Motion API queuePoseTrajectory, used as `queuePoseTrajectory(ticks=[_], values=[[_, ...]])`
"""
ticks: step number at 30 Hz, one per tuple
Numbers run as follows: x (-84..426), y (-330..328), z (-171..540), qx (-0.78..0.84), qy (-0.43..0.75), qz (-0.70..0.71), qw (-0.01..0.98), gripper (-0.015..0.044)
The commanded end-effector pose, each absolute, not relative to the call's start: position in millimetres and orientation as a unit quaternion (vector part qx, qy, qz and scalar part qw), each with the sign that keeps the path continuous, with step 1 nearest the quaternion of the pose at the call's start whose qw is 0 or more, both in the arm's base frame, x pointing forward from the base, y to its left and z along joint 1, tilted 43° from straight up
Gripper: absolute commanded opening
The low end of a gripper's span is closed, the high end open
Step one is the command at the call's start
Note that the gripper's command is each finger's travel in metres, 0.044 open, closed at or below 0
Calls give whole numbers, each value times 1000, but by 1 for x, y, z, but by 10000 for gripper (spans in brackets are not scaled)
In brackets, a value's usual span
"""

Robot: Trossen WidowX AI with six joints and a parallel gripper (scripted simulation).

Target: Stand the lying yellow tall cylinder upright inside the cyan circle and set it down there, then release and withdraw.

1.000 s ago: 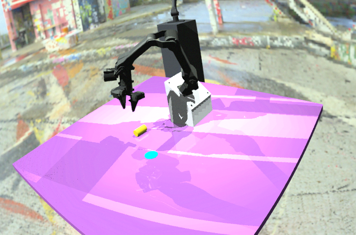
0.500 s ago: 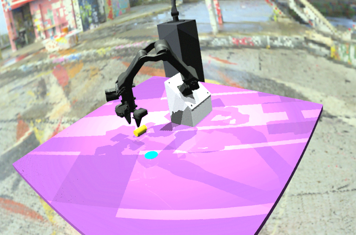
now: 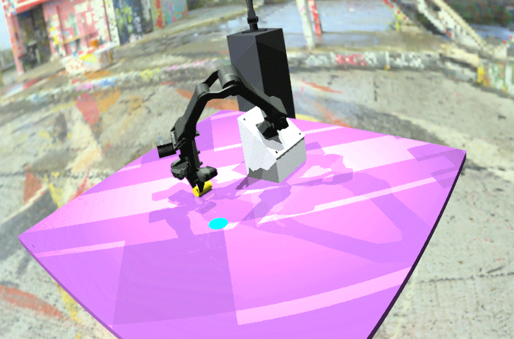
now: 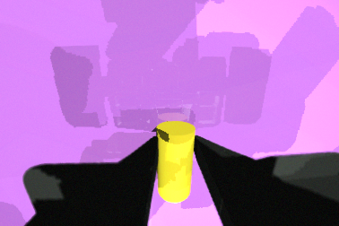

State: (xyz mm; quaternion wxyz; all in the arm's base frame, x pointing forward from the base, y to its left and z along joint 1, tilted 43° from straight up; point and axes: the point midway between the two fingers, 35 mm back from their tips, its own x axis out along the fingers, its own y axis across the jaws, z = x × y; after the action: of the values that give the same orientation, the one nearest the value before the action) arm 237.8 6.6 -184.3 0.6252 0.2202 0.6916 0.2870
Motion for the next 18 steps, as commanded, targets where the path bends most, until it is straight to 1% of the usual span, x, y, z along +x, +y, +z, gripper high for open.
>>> queuePoseTrajectory(ticks=[1,18], values=[[238,7,-184,223,690,287,626,105],[248,-23,-155,221,691,284,627,105]])
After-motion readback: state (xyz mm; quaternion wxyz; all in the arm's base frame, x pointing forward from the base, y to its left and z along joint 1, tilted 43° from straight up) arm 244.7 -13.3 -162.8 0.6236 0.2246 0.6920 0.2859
